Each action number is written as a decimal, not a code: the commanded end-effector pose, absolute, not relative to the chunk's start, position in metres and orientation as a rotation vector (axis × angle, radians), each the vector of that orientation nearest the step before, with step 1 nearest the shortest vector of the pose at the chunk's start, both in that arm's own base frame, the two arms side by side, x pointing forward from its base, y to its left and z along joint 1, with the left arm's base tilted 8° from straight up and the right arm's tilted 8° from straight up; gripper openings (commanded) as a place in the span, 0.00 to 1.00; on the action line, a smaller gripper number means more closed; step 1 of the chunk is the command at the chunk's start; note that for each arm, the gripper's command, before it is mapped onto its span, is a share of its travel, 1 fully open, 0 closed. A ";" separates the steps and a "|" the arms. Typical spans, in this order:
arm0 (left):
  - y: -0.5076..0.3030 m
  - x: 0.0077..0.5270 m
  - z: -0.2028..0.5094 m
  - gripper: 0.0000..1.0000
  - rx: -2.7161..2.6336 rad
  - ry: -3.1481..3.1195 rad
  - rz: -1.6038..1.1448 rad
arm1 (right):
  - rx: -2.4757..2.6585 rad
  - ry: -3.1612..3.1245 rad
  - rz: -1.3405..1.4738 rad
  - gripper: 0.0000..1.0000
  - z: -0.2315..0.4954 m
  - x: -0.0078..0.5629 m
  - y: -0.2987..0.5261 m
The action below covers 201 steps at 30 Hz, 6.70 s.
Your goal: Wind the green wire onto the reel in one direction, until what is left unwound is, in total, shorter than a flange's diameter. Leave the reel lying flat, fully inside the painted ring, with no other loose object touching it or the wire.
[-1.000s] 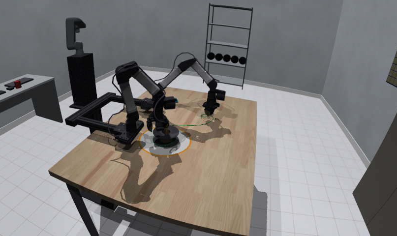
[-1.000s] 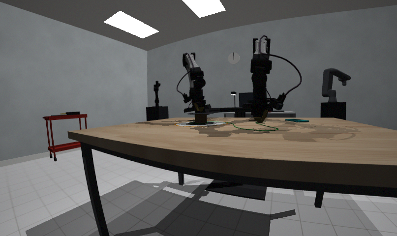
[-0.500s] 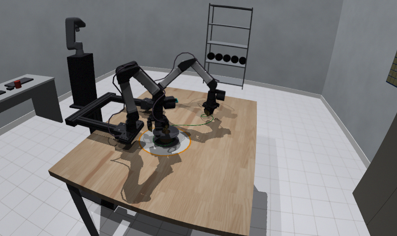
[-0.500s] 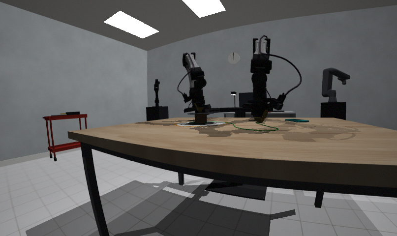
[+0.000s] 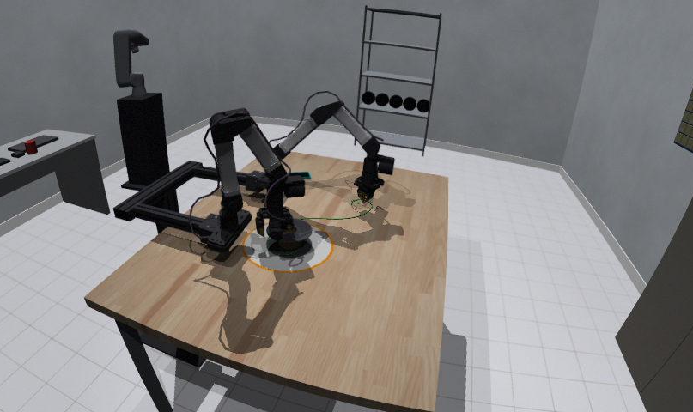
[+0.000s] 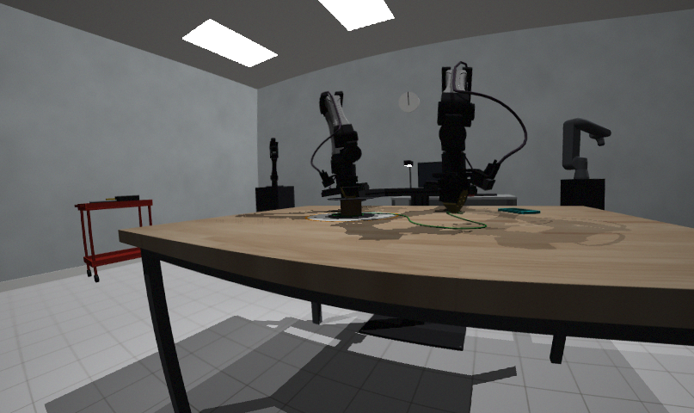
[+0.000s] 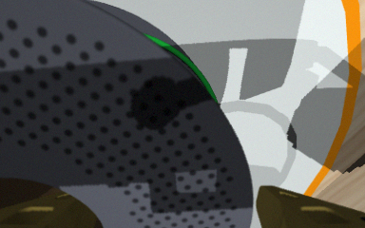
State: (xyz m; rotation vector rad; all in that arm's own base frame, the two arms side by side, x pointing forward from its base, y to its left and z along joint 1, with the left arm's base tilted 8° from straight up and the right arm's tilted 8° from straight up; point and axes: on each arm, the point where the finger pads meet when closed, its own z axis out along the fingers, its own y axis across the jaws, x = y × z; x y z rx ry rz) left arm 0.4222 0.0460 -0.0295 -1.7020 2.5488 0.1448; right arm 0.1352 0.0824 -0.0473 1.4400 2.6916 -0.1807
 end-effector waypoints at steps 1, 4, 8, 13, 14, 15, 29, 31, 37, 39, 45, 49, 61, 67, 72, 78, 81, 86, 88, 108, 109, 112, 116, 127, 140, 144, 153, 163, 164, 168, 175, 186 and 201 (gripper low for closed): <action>0.041 0.434 -0.017 0.00 -1.674 2.520 0.113 | 1.428 2.675 -0.130 0.81 -0.045 0.147 0.089; 0.041 0.434 -0.017 0.00 -1.674 2.520 0.113 | 1.428 2.675 -0.130 0.81 -0.044 0.147 0.089; 0.042 0.433 -0.020 0.00 -1.674 2.520 0.113 | 1.428 2.675 -0.130 0.77 -0.042 0.147 0.089; 0.042 0.431 -0.023 0.00 -1.673 2.520 0.113 | 1.428 2.675 -0.130 0.69 -0.042 0.147 0.089; 0.043 0.431 -0.024 0.00 -1.673 2.520 0.113 | 1.428 2.675 -0.130 0.67 -0.042 0.147 0.089; 0.043 0.430 -0.024 0.00 -1.672 2.521 0.114 | 1.428 2.675 -0.130 0.66 -0.042 0.147 0.089; 0.044 0.428 -0.023 0.00 -1.673 2.520 0.113 | 1.390 2.696 -0.132 0.56 -0.047 0.148 0.087; 0.044 0.428 -0.023 0.00 -1.674 2.520 0.113 | 1.341 2.722 -0.135 0.56 -0.047 0.150 0.085; 0.045 0.428 -0.022 0.00 -1.679 2.516 0.113 | 1.161 2.810 -0.145 0.56 -0.046 0.155 0.077; 0.045 0.428 -0.022 0.00 -1.685 2.512 0.113 | 1.024 2.867 -0.153 0.56 -0.045 0.160 0.072; 0.046 0.428 -0.020 0.00 -1.703 2.499 0.111 | 0.450 3.032 -0.181 0.56 -0.042 0.184 0.058; 0.047 0.428 -0.019 0.00 -1.728 2.481 0.110 | 0.151 3.073 -0.205 0.56 -0.040 0.208 0.056; 0.048 0.428 -0.017 0.00 -1.779 2.443 0.106 | -0.833 2.989 -0.241 0.56 -0.044 0.247 0.100; 0.049 0.429 -0.016 0.00 -1.720 2.530 0.085 | -1.424 2.775 -0.244 0.56 -0.049 0.240 0.138; 0.048 0.430 -0.016 0.00 -1.634 2.594 0.091 | -1.849 2.540 -0.238 0.56 -0.051 0.232 0.148; 0.045 0.431 -0.019 0.00 -1.548 2.603 0.122 | -2.293 2.185 -0.231 0.56 -0.053 0.216 0.159; 0.044 0.432 -0.020 0.00 -1.526 2.617 0.124 | -2.499 1.970 -0.223 0.56 -0.053 0.210 0.160; 0.043 0.431 -0.023 0.00 -1.513 2.625 0.124 | -2.782 1.592 -0.201 0.56 -0.053 0.206 0.156; 0.043 0.431 -0.023 0.00 -1.513 2.625 0.124 | -2.782 1.592 -0.201 0.56 -0.053 0.206 0.156; 0.044 0.429 -0.022 0.00 -1.589 2.577 0.119 | -3.028 1.144 -0.154 0.81 -0.051 0.200 0.144; 0.044 0.429 -0.021 0.00 -1.587 2.578 0.119 | -3.028 1.144 -0.154 0.81 -0.046 0.201 0.145; 0.044 0.430 -0.020 0.00 -1.583 2.581 0.120 | -3.028 1.144 -0.154 0.81 -0.024 0.202 0.151; 0.045 0.430 -0.019 0.00 -1.581 2.582 0.120 | -3.028 1.144 -0.154 0.81 -0.003 0.205 0.158; 0.045 0.432 -0.017 0.00 -1.580 2.583 0.120 | -2.909 1.397 -0.166 0.81 -0.011 0.203 0.148; 0.046 0.434 -0.016 0.00 -1.584 2.580 0.120 | -1.888 2.567 -0.195 0.81 -0.006 0.213 0.073; 0.046 0.433 -0.018 0.00 -1.584 2.580 0.120 | -1.535 2.779 -0.187 0.81 -0.005 0.178 0.050; 0.046 0.432 -0.021 0.00 -1.584 2.580 0.120 | -0.812 3.039 -0.155 0.81 -0.011 0.105 0.074; 0.047 0.430 -0.023 0.00 -1.584 2.580 0.120 | -0.152 3.116 -0.102 0.81 -0.018 0.109 0.092; 0.047 0.429 -0.024 0.00 -1.584 2.580 0.120 | -0.063 3.119 -0.101 0.81 -0.019 0.111 0.092; 0.047 0.428 -0.025 0.00 -1.582 2.581 0.120 | 0.301 3.107 -0.097 0.81 -0.019 0.118 0.090; 0.047 0.428 -0.023 0.00 -1.580 2.583 0.120 | 0.895 2.977 -0.106 0.81 -0.017 0.125 0.091; 0.047 0.428 -0.020 0.00 -1.580 2.583 0.120 | 1.428 2.675 -0.130 0.81 -0.014 0.127 0.089; 0.048 0.429 -0.017 0.00 -1.580 2.583 0.120 | 1.428 2.675 -0.130 0.81 -0.041 0.122 0.083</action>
